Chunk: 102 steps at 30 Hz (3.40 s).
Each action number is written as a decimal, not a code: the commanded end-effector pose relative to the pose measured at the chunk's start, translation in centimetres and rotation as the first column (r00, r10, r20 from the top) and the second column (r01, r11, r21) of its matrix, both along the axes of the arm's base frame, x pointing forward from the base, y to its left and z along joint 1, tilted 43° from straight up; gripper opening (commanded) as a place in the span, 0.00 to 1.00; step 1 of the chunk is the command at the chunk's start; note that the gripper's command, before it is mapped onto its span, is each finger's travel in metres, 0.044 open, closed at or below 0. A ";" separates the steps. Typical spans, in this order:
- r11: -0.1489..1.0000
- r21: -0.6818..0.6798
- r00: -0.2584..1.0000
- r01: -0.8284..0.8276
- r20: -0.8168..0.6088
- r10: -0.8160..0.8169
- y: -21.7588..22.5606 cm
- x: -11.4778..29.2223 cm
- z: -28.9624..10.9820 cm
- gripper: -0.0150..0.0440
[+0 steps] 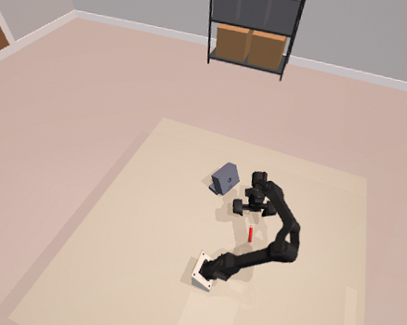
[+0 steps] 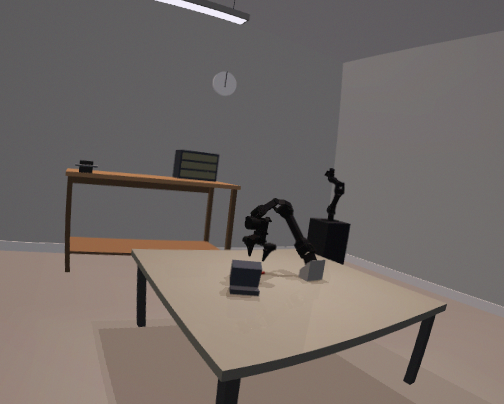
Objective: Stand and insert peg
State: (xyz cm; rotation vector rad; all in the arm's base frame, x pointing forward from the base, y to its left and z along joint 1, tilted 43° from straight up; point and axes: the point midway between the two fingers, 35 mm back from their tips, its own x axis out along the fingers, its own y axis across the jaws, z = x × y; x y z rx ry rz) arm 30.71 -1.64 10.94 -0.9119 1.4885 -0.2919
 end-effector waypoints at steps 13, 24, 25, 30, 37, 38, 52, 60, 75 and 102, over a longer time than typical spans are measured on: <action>0.990 0.026 0.989 0.139 0.039 -0.140 -3.0 -1.0 -0.8 1.00; 0.990 0.027 0.989 0.139 0.040 -0.140 -4.2 -0.8 -2.2 1.00; 0.990 0.027 0.989 0.139 0.040 -0.140 -4.3 -0.8 -2.3 1.00; 0.990 0.027 0.989 0.139 0.040 -0.140 -4.8 -0.7 -2.9 1.00; 0.990 0.026 0.989 0.139 0.040 -0.140 -5.6 -0.7 -3.7 1.00; 0.990 0.026 0.989 0.139 0.040 -0.140 -5.7 -0.7 -3.8 1.00; 0.990 0.022 0.989 0.139 0.041 -0.140 -7.3 -0.7 -5.3 1.00; 0.990 0.021 0.989 0.139 0.041 -0.140 -7.6 -0.8 -5.6 0.82; 0.990 0.021 0.989 0.139 0.041 -0.140 -7.6 -0.8 -5.6 0.44; 0.995 0.051 0.991 0.082 0.099 -0.087 -7.2 -1.1 -5.1 0.34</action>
